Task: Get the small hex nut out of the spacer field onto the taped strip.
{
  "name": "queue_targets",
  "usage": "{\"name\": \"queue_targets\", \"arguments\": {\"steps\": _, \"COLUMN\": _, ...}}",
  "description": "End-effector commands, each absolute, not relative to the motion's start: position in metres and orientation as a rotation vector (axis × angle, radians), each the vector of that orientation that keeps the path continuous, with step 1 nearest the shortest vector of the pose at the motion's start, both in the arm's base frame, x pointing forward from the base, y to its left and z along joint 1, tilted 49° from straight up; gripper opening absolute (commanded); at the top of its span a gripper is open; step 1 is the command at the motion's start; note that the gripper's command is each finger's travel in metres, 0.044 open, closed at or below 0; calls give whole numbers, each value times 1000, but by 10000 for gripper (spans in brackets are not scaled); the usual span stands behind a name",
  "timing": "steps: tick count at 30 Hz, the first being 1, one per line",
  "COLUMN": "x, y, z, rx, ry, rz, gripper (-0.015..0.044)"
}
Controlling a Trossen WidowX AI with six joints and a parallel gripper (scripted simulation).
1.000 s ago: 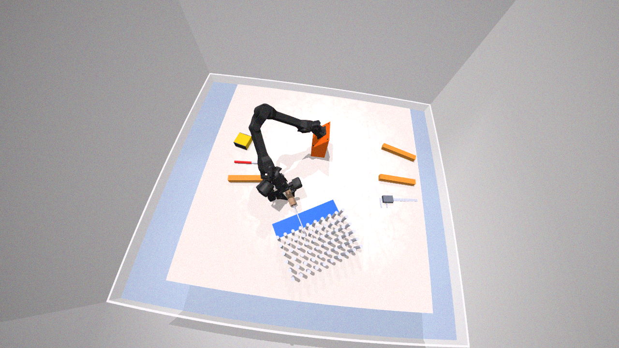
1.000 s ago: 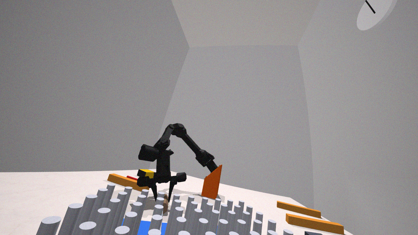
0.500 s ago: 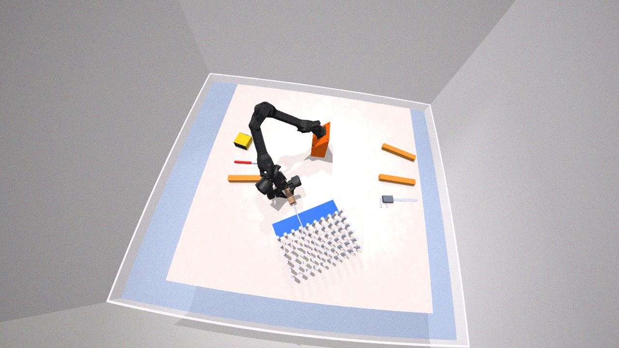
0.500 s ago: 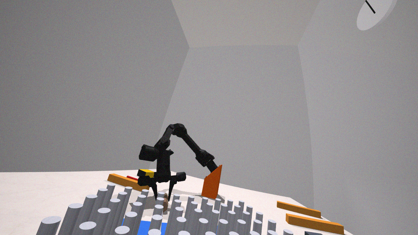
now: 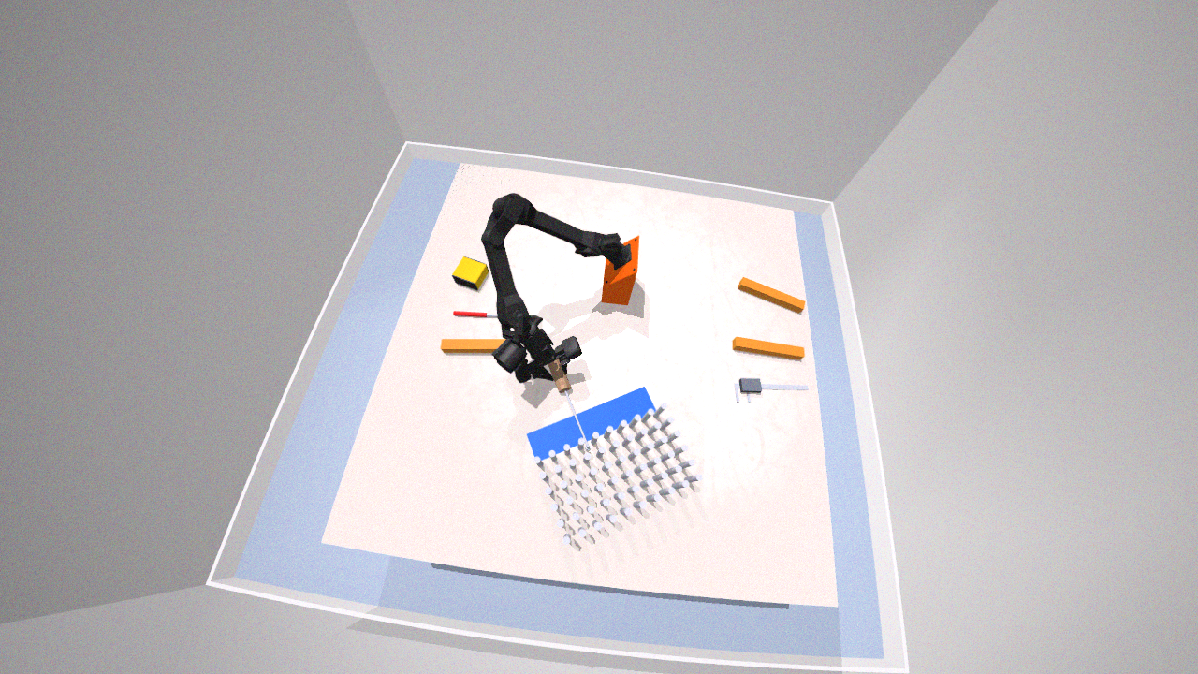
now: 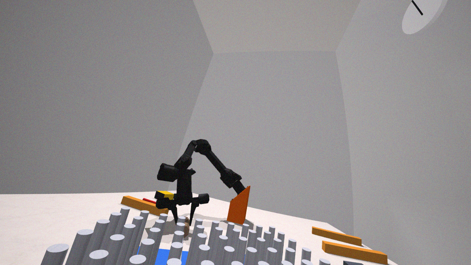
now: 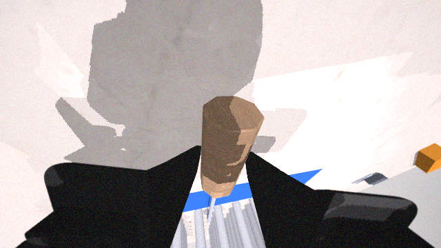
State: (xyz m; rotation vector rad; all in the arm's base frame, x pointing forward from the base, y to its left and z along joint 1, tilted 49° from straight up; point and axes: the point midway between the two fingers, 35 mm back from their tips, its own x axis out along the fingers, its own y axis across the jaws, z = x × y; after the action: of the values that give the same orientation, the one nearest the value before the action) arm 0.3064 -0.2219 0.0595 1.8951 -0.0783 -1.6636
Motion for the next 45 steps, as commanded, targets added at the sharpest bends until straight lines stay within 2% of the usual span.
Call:
{"name": "queue_targets", "arguments": {"steps": 1, "x": 302, "y": -222, "z": 61, "rx": 1893, "ry": -74, "rz": -1665, "gripper": 0}}
{"name": "queue_targets", "arguments": {"steps": 45, "x": 280, "y": -223, "z": 73, "rx": 1892, "ry": -75, "rz": -1665, "gripper": 0}}
